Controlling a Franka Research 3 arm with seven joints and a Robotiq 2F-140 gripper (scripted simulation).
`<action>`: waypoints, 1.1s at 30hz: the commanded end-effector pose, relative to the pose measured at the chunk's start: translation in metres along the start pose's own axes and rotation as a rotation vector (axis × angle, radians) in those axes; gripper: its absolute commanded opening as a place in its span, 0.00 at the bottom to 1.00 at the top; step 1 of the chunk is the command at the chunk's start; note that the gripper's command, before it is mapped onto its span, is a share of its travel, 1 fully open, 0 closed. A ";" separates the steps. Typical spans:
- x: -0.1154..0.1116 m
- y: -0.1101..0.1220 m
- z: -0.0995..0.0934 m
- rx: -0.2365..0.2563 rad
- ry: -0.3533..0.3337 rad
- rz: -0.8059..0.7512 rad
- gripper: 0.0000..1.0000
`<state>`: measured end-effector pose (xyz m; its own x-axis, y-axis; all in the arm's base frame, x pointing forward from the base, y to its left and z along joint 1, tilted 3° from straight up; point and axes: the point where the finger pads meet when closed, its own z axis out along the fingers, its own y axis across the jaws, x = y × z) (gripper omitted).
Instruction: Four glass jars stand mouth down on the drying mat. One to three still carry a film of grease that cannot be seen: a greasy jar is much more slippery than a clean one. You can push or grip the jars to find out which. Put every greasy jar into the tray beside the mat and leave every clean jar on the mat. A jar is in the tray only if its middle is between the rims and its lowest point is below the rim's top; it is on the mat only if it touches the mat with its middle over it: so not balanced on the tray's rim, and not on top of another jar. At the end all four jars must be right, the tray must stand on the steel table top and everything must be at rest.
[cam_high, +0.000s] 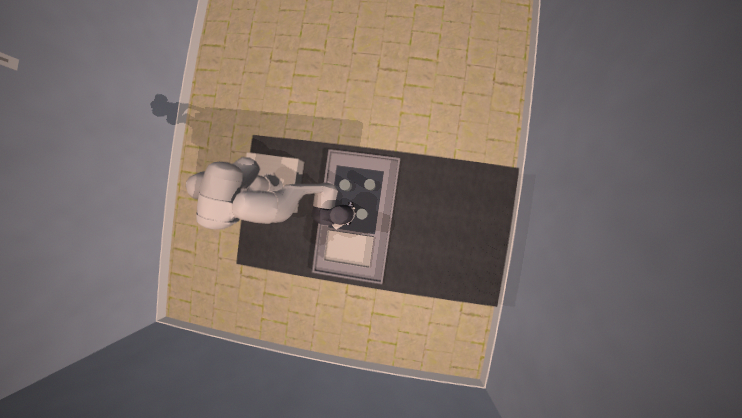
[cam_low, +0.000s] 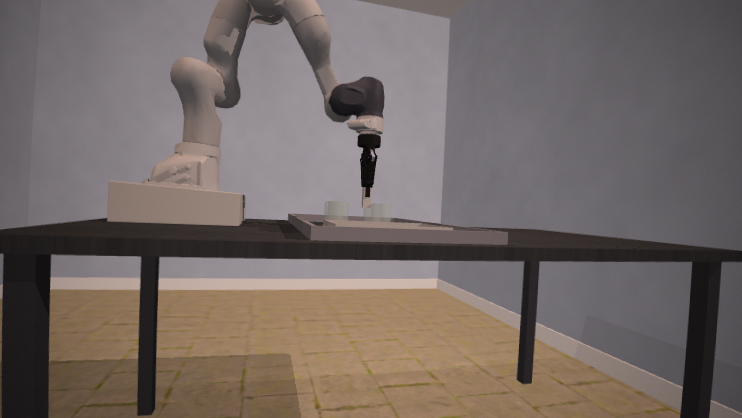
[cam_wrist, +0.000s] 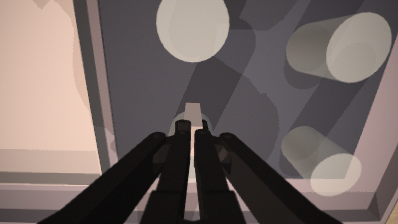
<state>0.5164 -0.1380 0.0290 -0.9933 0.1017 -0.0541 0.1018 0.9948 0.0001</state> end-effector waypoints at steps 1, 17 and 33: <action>0.001 0.000 0.001 0.001 0.005 0.005 0.00; -0.001 0.000 0.001 0.001 0.005 0.005 0.00; -0.003 0.000 0.001 0.001 0.005 0.005 0.00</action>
<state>0.5203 -0.1384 0.0292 -0.9933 0.1017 -0.0541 0.1019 0.9948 0.0001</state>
